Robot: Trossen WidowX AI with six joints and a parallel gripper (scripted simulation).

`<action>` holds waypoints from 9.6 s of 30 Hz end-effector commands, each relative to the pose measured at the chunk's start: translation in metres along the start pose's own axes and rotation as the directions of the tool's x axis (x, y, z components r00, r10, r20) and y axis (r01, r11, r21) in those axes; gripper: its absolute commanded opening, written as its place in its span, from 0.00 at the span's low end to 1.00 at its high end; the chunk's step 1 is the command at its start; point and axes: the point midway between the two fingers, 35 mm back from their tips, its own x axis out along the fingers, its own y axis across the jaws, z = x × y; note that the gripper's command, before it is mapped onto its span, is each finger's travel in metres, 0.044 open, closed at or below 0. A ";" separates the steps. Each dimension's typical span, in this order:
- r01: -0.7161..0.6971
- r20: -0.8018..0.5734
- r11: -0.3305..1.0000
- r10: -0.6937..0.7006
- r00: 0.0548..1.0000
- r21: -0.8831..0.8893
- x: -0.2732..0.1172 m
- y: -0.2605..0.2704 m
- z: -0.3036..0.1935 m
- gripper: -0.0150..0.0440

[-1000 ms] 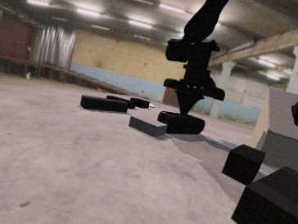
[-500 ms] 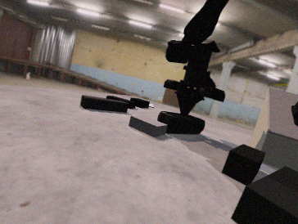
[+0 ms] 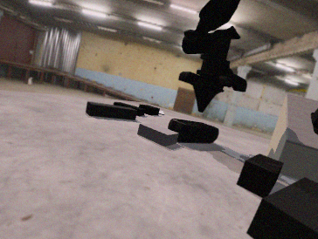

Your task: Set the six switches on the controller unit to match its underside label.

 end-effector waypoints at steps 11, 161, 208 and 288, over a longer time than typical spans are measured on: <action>-0.004 0.000 1.000 0.004 1.000 -0.008 0.006 -0.013 -0.014 0.25; -0.004 -0.002 1.000 0.004 1.000 -0.008 0.023 -0.013 -0.055 0.25; -0.028 0.001 1.000 0.028 1.000 -0.010 0.000 -0.018 -0.050 0.25; -0.209 -0.004 0.978 0.208 0.978 -0.013 0.072 -0.038 -0.005 0.25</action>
